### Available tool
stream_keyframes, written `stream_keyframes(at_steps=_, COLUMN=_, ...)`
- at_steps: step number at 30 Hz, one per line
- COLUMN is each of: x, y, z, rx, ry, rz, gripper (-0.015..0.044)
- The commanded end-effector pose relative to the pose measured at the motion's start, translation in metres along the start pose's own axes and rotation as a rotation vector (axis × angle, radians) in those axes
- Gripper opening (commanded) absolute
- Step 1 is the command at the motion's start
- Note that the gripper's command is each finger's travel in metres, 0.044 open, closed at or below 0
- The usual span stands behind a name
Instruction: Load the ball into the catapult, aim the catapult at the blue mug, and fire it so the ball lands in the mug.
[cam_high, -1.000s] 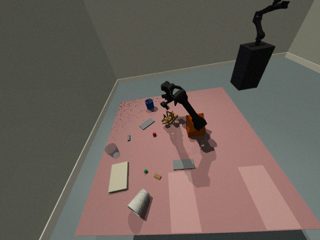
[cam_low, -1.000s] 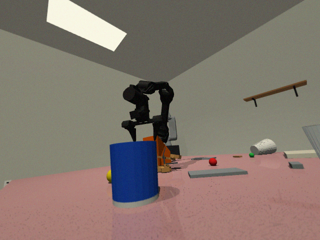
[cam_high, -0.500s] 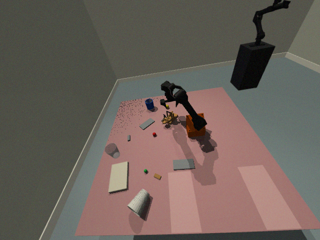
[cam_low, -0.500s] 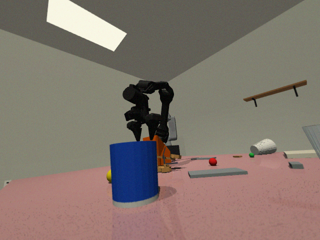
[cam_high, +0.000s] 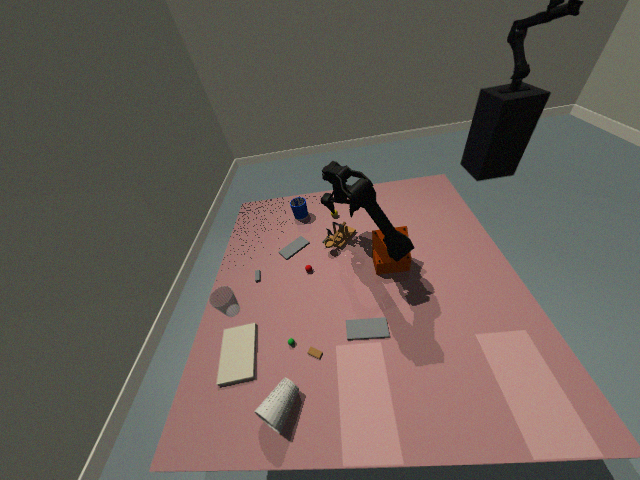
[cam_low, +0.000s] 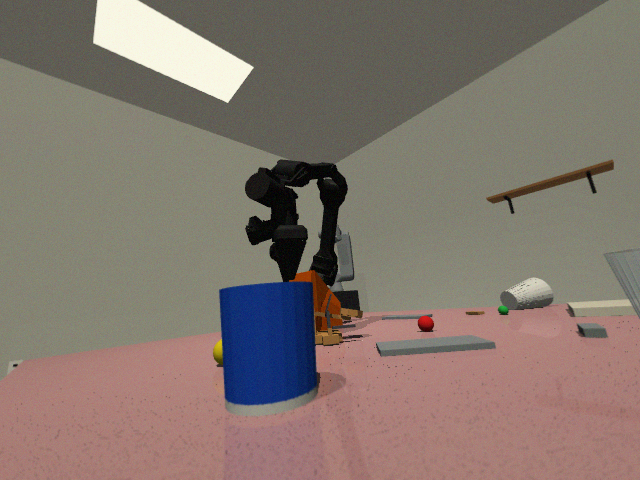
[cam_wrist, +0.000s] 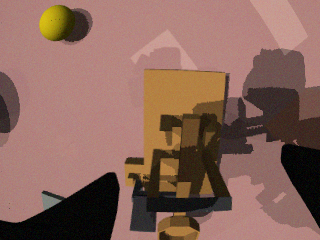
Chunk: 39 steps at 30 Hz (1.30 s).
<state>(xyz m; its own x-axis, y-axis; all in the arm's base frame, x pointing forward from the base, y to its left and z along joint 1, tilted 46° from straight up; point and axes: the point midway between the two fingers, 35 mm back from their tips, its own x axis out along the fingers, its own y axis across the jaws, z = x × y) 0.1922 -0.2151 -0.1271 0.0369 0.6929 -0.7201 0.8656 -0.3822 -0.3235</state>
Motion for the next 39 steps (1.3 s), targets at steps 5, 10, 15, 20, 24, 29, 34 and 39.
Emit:
stream_keyframes(at_steps=5, x=-0.002, y=0.0, z=0.001, rx=0.177, ry=-0.003, rz=0.0, gripper=0.044)
stream_keyframes(at_steps=10, x=0.009, y=0.001, z=0.001, rx=0.177, ry=-0.003, rz=0.0, gripper=0.044)
stream_keyframes(at_steps=15, x=0.045, y=0.001, z=0.001, rx=0.176, ry=-0.002, rz=0.0, gripper=0.044)
stream_keyframes(at_steps=20, x=0.046, y=0.001, z=0.001, rx=0.176, ry=-0.002, rz=0.0, gripper=0.044)
stream_keyframes(at_steps=24, x=0.052, y=0.001, z=0.001, rx=0.176, ry=-0.001, rz=0.0, gripper=0.044)
stream_keyframes(at_steps=29, x=0.06, y=0.002, z=0.001, rx=0.176, ry=-0.001, rz=0.0, gripper=0.044)
stream_keyframes(at_steps=34, x=0.068, y=0.002, z=0.0, rx=0.176, ry=-0.001, rz=0.0, gripper=0.044)
stream_keyframes(at_steps=39, x=0.077, y=0.002, z=0.0, rx=0.176, ry=0.0, rz=0.0, gripper=0.044)
